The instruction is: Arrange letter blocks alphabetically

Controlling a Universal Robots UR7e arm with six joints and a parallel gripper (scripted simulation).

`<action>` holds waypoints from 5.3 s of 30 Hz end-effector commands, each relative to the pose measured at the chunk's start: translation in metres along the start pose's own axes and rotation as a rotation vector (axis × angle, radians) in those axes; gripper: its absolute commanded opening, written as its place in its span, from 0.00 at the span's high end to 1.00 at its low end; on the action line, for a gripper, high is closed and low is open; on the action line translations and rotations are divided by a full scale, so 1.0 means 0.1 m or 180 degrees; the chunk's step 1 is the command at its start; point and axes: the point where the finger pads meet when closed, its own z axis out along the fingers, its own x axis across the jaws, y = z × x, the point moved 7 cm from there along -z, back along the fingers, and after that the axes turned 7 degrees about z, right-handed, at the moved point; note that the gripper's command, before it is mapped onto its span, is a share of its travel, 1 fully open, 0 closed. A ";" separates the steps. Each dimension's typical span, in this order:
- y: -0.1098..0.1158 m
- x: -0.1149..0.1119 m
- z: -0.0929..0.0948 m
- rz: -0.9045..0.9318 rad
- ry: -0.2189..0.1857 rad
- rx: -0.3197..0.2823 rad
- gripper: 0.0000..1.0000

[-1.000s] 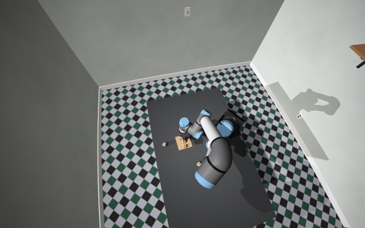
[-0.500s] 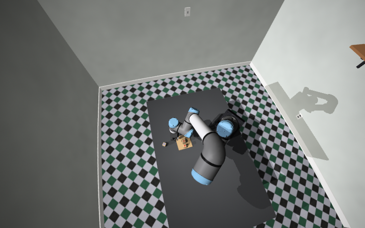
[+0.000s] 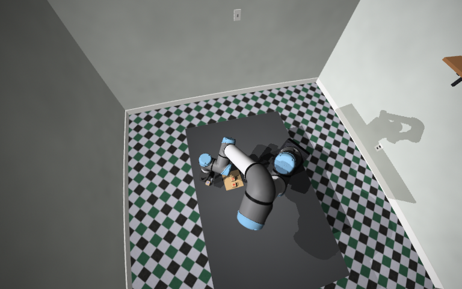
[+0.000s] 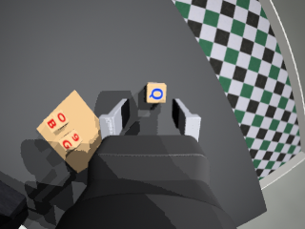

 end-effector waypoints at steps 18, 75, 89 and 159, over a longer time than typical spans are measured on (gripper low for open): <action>-0.06 0.06 0.01 0.0072 0.0005 0.0004 0.00; -0.06 0.06 0.35 0.0073 0.0004 0.0003 0.00; -0.06 0.06 0.49 0.0073 0.0004 0.0003 0.00; -0.06 0.07 0.80 0.0073 0.0004 0.0003 0.00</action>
